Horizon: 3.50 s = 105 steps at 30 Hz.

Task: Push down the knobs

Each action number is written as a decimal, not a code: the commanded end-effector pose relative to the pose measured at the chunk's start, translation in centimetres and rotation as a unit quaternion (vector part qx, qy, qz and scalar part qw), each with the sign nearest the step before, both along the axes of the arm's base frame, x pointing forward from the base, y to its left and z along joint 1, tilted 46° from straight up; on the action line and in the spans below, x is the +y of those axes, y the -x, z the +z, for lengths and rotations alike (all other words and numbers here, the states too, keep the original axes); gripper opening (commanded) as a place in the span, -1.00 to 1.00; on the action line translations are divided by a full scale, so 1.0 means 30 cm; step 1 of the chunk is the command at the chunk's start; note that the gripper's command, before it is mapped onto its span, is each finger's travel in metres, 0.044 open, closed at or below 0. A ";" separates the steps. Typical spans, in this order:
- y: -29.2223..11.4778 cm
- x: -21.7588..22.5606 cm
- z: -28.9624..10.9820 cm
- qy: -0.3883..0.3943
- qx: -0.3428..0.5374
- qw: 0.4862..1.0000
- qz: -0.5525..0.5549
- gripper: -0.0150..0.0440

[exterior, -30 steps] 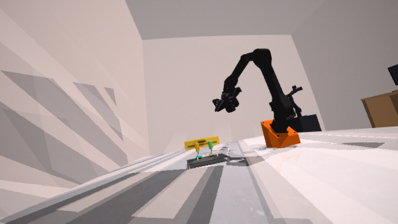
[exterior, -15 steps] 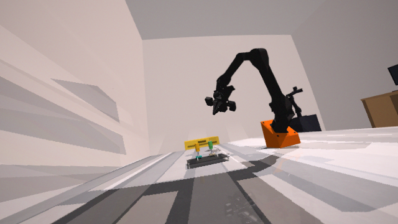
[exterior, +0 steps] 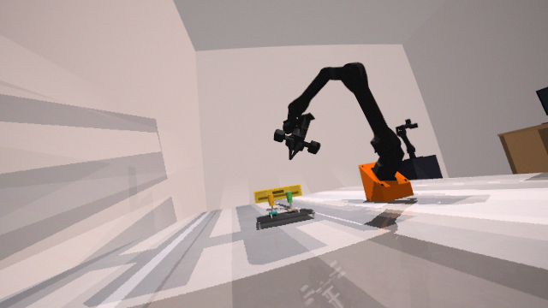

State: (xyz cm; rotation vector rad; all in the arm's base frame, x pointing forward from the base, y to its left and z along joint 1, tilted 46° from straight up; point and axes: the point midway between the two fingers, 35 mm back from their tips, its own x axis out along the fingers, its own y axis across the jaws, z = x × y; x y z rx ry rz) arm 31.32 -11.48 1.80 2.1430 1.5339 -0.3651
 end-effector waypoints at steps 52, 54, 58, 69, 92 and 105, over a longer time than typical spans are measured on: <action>-0.134 0.412 0.075 0.157 -0.458 0.658 0.577 -0.49; -0.133 0.415 0.071 0.157 -0.458 0.658 0.577 -0.49; -0.124 0.458 0.028 0.157 -0.459 0.658 0.577 -0.49; -0.121 0.474 0.012 0.157 -0.459 0.658 0.577 -0.49; -0.113 0.506 -0.020 0.157 -0.459 0.658 0.577 -0.49; -0.111 0.514 -0.028 0.156 -0.459 0.658 0.577 -0.49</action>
